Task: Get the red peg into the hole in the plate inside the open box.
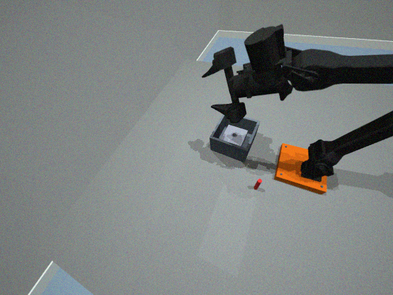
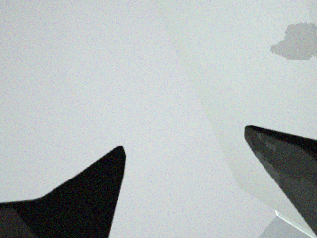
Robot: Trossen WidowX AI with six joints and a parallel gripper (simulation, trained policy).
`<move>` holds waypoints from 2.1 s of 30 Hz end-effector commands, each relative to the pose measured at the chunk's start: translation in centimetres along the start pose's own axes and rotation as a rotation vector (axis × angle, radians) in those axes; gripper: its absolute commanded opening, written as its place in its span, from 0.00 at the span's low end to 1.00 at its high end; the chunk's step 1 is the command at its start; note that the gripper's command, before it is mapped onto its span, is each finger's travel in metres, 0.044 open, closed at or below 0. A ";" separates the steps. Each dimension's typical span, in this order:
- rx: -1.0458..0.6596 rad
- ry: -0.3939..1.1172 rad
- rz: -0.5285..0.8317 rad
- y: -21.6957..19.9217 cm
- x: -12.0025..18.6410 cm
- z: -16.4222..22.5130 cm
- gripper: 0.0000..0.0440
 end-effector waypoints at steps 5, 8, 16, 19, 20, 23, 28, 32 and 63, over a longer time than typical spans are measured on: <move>0.160 0.018 0.237 -5.9 0.8 1.4 1.00; 0.215 0.026 0.325 -8.0 1.3 1.8 1.00; 0.354 0.038 0.567 -13.4 3.2 2.1 1.00; 0.403 0.038 0.659 -15.3 4.0 2.0 1.00; 0.420 0.037 0.690 -15.9 4.3 1.9 1.00; 0.470 0.035 0.781 -17.7 5.2 1.6 1.00; 0.549 0.033 0.913 -20.4 6.5 1.1 1.00; 0.598 0.038 0.982 -22.1 7.0 0.9 1.00; 0.685 0.132 1.108 -32.2 5.6 -1.0 0.46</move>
Point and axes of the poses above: the point midway between the two fingers, 35 mm back from their tips, its own x axis back along the fingers, its own y axis across the jaws, z = x × y, the point moved 3 cm from there along x, back along the fingers, and after that the axes turned 2 degrees about -x, right-handed, at the moved point
